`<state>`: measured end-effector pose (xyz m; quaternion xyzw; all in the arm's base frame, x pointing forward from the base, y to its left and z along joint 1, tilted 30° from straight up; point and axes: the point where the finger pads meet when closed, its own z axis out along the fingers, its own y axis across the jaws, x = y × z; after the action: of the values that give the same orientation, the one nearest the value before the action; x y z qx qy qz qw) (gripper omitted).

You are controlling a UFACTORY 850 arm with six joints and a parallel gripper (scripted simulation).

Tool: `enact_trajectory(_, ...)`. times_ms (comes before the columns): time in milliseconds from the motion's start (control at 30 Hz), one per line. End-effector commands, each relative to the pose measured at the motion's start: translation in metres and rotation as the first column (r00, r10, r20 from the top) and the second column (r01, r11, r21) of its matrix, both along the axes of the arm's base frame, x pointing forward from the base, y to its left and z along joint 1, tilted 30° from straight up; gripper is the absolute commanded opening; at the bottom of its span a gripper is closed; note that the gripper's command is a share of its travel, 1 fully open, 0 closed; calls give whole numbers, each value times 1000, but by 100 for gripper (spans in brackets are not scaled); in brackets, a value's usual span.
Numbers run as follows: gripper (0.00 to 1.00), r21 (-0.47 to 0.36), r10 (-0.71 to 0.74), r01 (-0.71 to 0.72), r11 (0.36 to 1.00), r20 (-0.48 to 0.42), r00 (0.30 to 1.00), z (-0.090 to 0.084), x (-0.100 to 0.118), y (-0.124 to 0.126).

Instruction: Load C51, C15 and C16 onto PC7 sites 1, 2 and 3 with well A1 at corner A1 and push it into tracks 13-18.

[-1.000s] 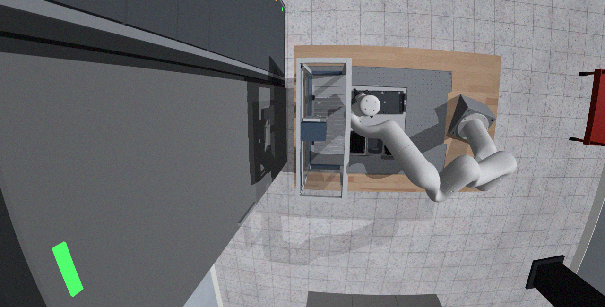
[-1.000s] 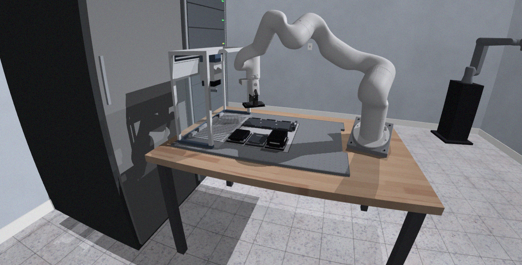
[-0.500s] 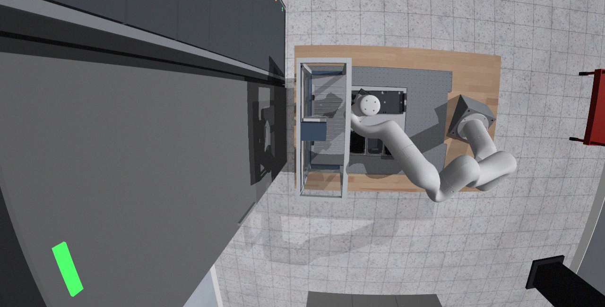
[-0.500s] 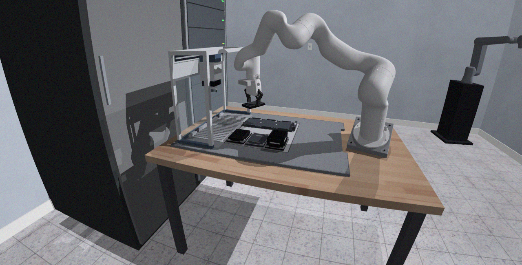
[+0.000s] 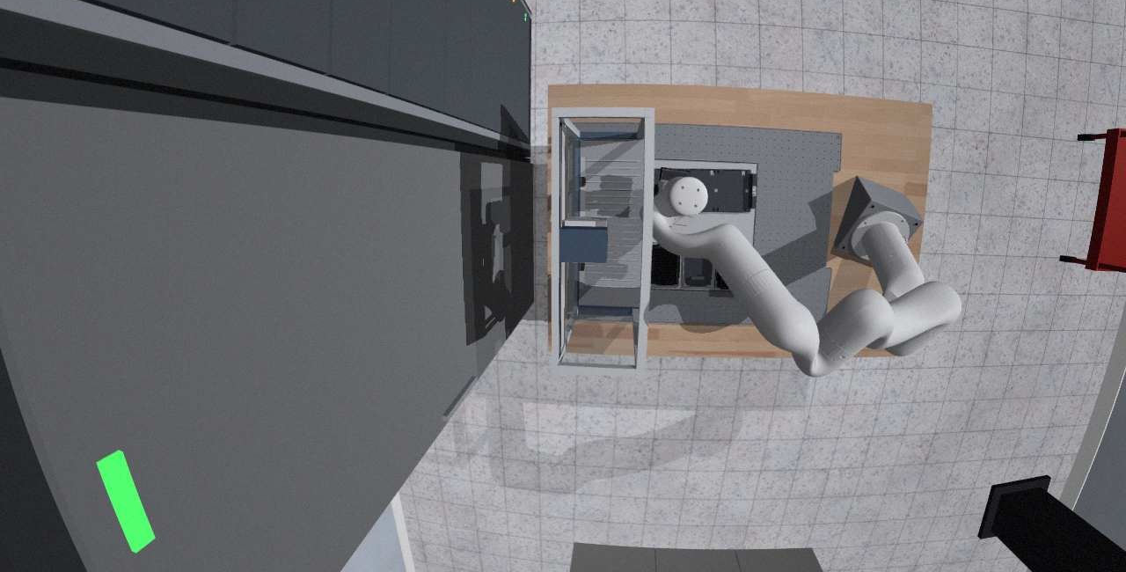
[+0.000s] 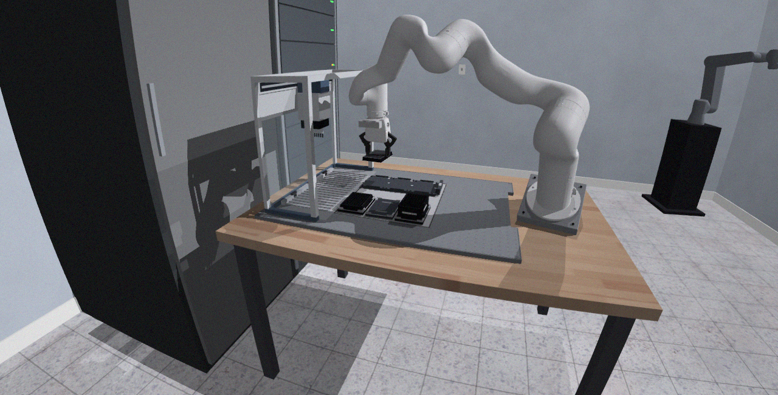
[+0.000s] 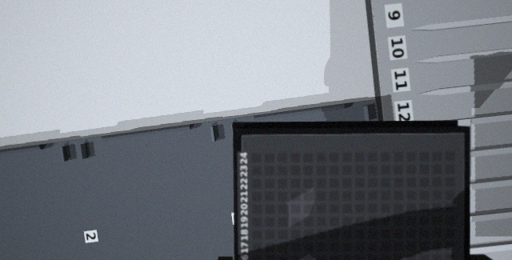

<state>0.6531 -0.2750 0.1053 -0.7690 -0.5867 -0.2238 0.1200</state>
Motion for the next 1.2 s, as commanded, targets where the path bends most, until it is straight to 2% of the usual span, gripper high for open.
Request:
enact_trajectory(0,0,-23,103,-102,995,72,992,1,0,-1)
enact_trajectory(667,0,-23,103,-102,995,72,992,1,0,-1)
enact_trajectory(1167,0,-23,103,-102,995,72,992,-18,5,9)
